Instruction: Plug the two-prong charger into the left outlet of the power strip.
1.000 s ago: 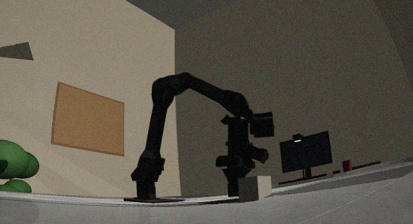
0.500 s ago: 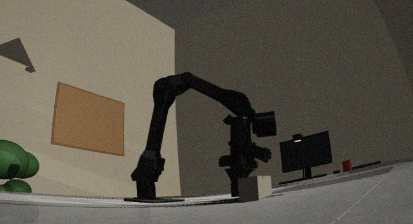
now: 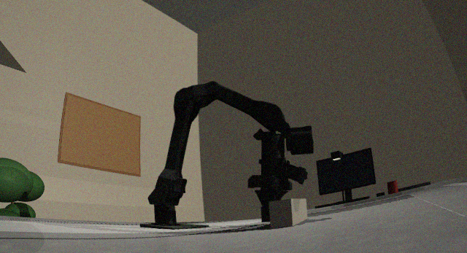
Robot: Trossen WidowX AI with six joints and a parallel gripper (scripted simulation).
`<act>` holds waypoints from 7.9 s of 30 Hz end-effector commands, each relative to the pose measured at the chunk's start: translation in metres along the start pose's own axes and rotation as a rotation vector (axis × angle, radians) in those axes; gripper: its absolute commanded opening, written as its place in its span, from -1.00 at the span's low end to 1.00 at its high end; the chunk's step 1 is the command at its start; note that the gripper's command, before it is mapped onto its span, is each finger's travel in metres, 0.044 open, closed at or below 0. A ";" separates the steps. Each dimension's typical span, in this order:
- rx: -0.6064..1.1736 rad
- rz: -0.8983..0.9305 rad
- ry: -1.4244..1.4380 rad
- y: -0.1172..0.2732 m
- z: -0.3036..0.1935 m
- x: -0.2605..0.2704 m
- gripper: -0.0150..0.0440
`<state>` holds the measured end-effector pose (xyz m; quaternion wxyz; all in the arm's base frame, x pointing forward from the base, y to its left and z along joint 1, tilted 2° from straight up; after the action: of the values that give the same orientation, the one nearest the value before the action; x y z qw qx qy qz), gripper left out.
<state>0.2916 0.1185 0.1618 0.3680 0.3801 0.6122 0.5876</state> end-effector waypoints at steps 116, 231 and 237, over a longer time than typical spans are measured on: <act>-0.028 0.000 0.002 0.003 0.012 -0.001 -0.49; -0.025 0.000 0.002 0.000 -0.009 0.001 1.00; -0.025 0.000 0.002 0.000 -0.015 0.002 1.00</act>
<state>0.2817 0.1150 0.1617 0.3711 0.3750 0.6069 0.5945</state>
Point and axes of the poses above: the point midway between the two fingers, 35 mm back from their tips, its own y axis back along the fingers, its own x axis across the jaws, z = x × y, the point moved 10 cm from there along y, back along the fingers, and after that the axes turned 9 degrees about y, right-handed, at the moved point
